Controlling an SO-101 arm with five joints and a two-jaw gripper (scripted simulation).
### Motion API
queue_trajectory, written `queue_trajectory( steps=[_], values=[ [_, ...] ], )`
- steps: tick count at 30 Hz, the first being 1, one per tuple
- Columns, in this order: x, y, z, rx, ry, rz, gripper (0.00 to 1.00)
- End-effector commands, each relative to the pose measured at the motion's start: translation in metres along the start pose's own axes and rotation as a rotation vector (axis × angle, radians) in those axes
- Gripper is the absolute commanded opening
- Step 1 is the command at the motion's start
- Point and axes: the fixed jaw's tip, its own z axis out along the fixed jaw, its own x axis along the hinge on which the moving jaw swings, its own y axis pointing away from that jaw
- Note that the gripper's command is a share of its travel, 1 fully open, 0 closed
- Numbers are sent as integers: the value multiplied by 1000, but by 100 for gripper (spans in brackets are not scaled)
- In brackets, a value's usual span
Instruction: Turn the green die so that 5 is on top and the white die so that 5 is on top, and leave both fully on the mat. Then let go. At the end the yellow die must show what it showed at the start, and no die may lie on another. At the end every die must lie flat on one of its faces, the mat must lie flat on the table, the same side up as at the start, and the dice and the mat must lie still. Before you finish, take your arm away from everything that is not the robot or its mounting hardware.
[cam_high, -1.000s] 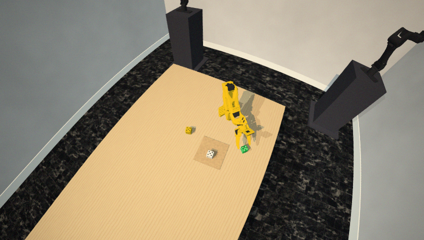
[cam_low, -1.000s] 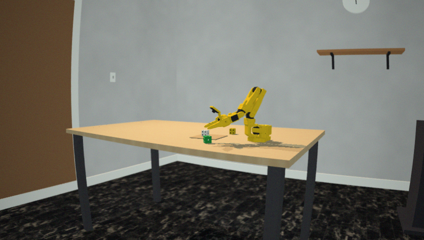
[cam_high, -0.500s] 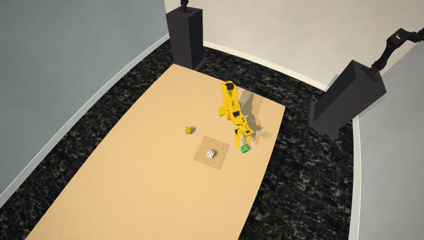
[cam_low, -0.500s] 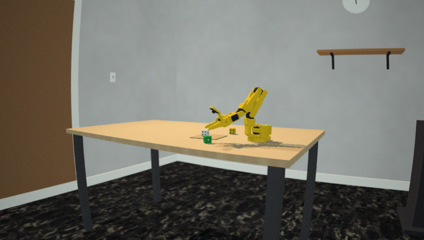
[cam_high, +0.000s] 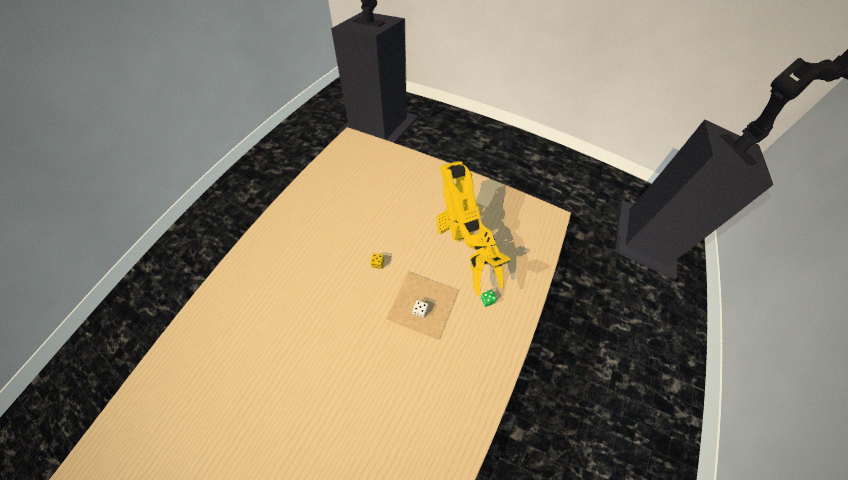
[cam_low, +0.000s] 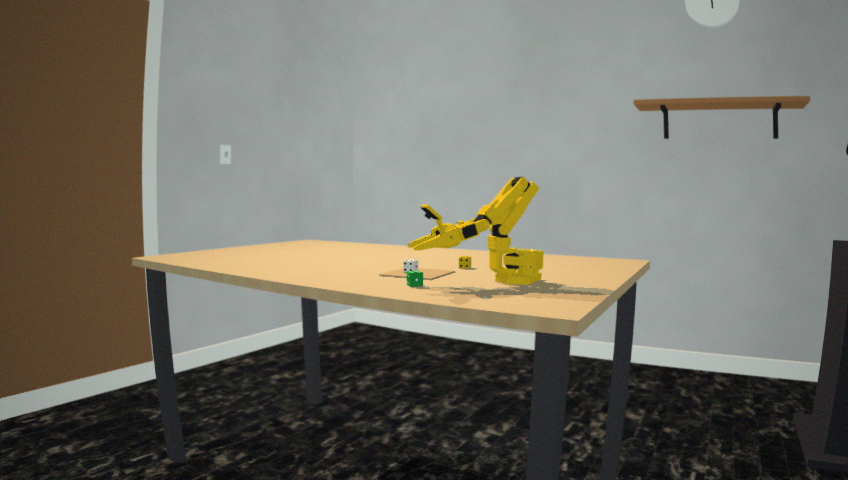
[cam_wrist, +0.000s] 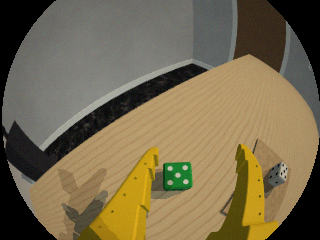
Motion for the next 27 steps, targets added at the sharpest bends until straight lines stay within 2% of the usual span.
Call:
queue_trajectory(
  steps=[1, 2, 4, 10, 14, 27],
  values=[
    [-35, -1, -5, 6, -160, -7, 35],
    [-41, -1, -7, 6, -192, -7, 35],
    [-41, -1, -7, 6, -192, -7, 35],
    [-73, -1, -21, 5, -360, -8, 35],
    [-84, -1, -28, 4, -424, -8, 35],
    [-88, -1, -29, 4, -436, -8, 35]
  ],
)
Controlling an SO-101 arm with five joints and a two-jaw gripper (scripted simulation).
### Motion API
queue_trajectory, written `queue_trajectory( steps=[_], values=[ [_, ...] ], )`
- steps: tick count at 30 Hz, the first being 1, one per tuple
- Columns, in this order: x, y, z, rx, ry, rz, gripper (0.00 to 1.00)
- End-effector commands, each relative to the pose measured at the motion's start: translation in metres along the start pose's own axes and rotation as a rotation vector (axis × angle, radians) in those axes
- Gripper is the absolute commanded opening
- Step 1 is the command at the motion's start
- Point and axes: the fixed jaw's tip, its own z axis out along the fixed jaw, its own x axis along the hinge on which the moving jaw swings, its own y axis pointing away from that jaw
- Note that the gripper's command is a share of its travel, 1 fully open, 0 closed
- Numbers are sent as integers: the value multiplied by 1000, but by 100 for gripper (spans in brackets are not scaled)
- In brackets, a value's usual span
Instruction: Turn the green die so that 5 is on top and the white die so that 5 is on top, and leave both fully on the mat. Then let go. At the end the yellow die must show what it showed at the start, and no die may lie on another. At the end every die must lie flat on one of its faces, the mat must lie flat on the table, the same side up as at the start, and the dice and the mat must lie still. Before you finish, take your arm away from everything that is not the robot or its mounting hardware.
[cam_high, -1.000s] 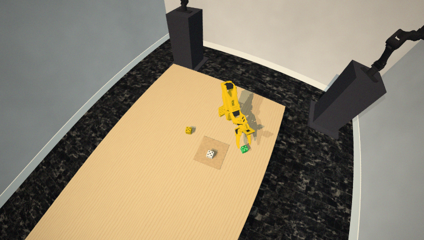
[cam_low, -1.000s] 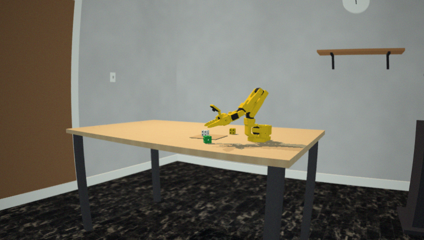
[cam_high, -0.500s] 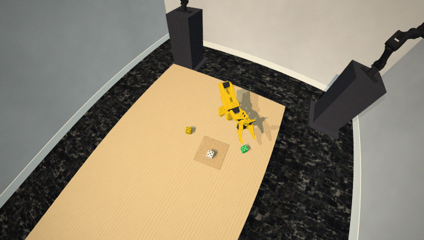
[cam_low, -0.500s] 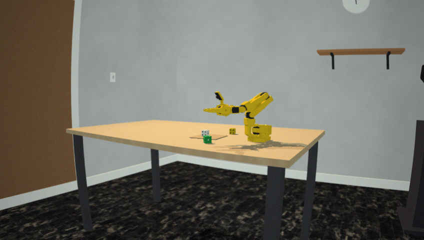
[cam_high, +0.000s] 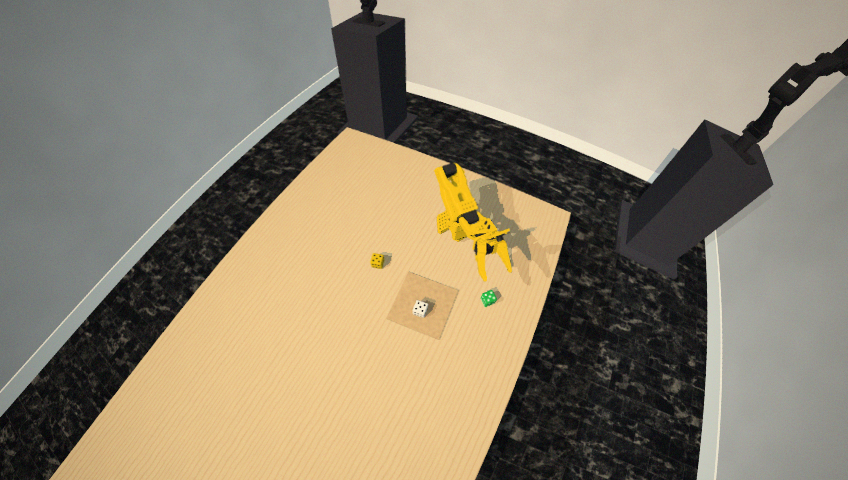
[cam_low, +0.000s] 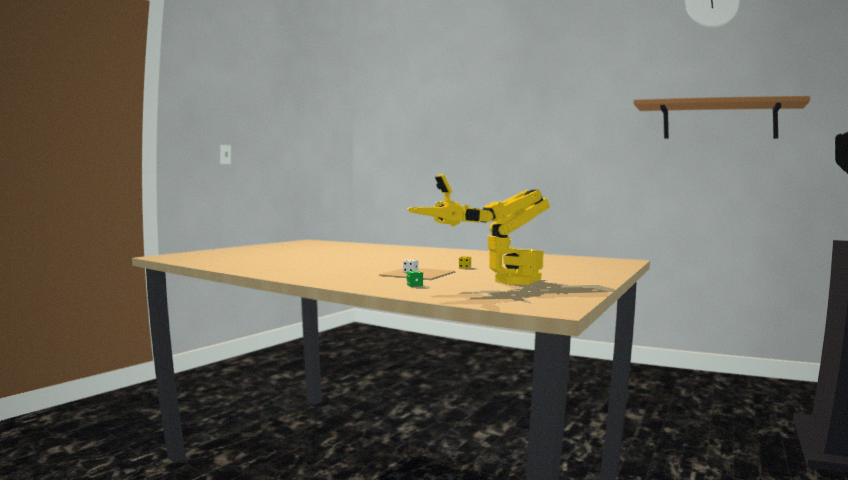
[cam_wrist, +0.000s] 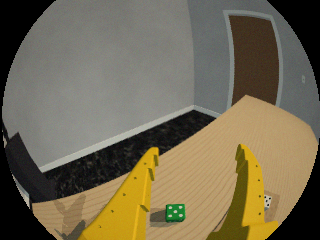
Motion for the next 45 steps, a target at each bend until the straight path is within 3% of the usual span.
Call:
queue_trajectory(
  steps=[1, 11, 16, 26, 28, 33, 43, 45],
  values=[
    [-12, -1, 2, 7, -39, -9, 35],
    [-11, -1, 8, 5, 21, -6, 35],
    [-11, 0, 15, 2, 97, -2, 35],
    [-8, 2, 30, -4, 329, 9, 35],
    [-8, 2, 30, -4, 329, 9, 35],
    [-6, 4, 35, -6, 472, 14, 35],
    [-3, 7, 32, -7, 763, 22, 35],
    [-3, 7, 32, -7, 763, 22, 35]
  ],
)
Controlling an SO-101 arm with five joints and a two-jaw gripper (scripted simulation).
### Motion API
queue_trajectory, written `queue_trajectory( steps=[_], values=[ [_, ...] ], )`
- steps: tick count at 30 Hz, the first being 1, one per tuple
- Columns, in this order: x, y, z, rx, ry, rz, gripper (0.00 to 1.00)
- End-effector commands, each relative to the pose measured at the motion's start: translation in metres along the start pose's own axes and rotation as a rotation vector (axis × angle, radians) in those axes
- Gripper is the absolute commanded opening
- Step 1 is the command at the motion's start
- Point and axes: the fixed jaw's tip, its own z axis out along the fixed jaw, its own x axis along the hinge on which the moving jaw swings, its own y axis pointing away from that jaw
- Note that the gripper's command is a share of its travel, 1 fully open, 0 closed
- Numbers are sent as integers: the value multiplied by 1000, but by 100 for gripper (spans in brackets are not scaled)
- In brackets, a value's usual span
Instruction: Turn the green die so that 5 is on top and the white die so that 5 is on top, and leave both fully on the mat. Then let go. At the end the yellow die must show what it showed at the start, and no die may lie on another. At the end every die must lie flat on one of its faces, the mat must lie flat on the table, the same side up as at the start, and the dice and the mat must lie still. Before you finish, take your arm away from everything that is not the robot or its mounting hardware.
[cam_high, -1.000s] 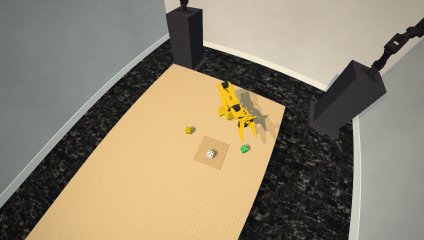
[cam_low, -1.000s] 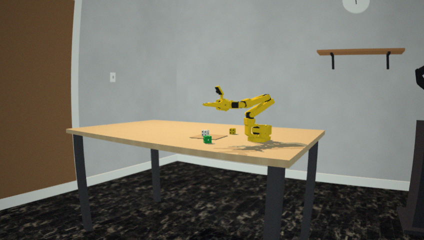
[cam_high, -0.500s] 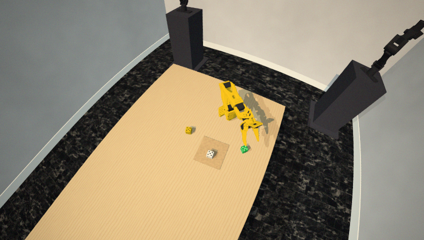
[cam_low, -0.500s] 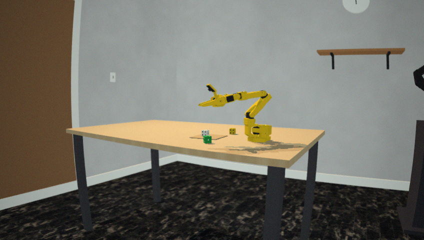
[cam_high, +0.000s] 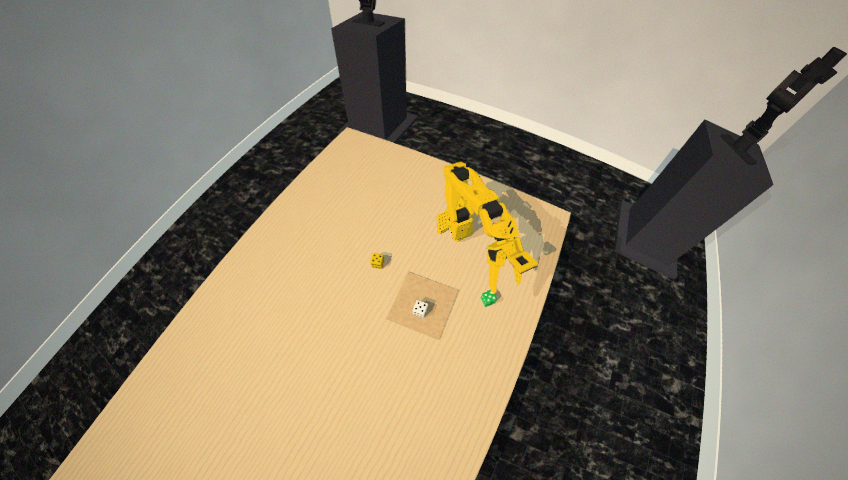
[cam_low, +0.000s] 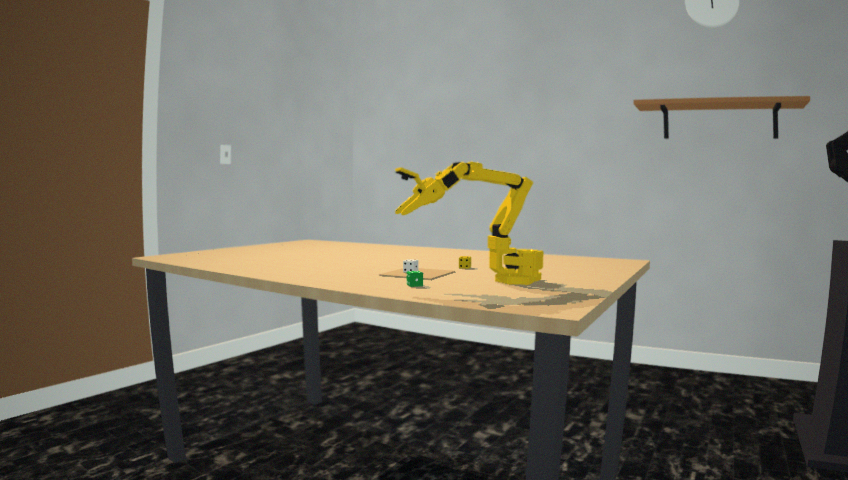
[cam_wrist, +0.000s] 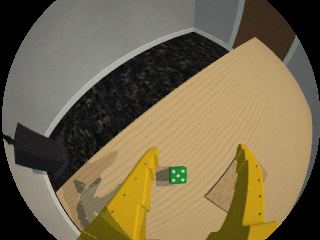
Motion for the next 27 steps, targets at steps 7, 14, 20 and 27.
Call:
queue_trajectory(
  steps=[7, 14, 20, 27],
  values=[
    [-3, 4, -11, -4, 206, 9, 35],
    [3, 5, -18, -1, 328, 10, 35],
    [6, 5, -21, 0, 372, 11, 35],
    [8, 6, -23, 2, 407, 11, 35]
  ],
)
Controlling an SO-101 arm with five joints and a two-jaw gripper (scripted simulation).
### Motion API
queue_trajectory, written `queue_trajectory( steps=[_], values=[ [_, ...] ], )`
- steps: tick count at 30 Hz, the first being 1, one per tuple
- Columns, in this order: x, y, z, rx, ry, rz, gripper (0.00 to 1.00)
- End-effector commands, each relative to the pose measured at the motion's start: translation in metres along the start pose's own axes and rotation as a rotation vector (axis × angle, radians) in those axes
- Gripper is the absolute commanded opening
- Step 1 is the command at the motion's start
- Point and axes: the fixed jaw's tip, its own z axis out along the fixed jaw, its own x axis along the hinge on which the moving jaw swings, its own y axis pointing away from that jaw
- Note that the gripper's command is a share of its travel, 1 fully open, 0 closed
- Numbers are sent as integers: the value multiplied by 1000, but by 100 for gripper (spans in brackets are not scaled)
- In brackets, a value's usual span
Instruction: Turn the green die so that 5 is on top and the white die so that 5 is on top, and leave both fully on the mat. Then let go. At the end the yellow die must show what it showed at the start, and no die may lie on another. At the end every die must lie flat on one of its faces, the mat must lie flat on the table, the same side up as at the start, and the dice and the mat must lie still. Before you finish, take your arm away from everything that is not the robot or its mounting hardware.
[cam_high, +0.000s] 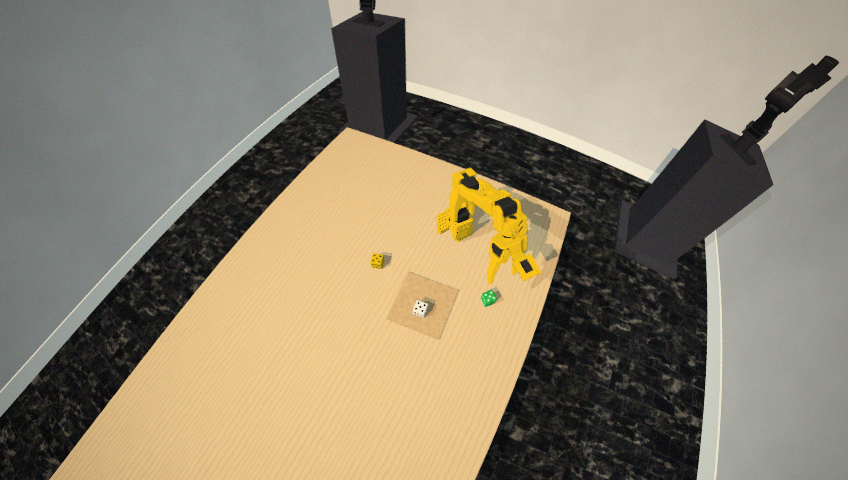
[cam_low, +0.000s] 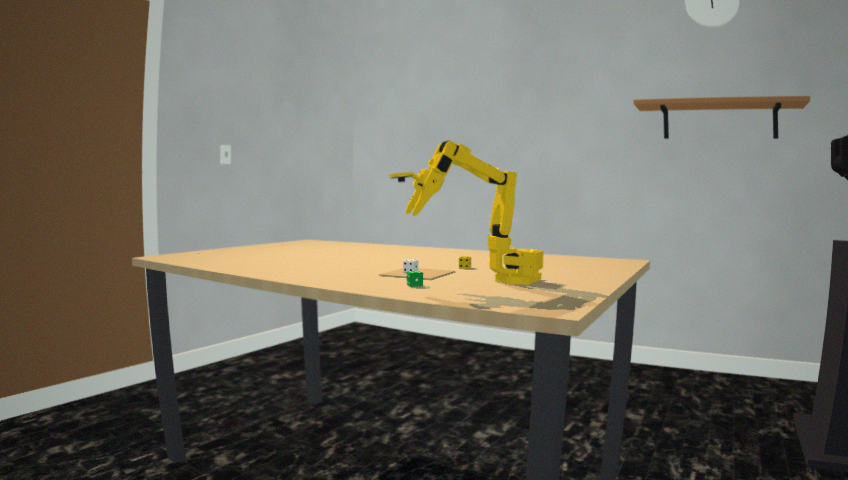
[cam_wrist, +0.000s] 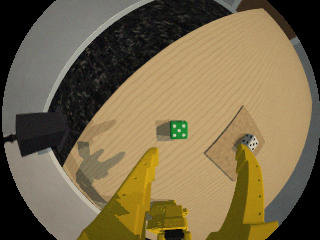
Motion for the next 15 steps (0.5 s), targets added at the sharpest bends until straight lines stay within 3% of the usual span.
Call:
queue_trajectory(
  steps=[1, 10, 15],
  values=[
    [-4, 2, -7, -6, -24, 4, 35],
    [-4, 2, -7, -6, -18, 4, 35],
    [0, 2, 5, -2, 38, 4, 35]
  ],
)
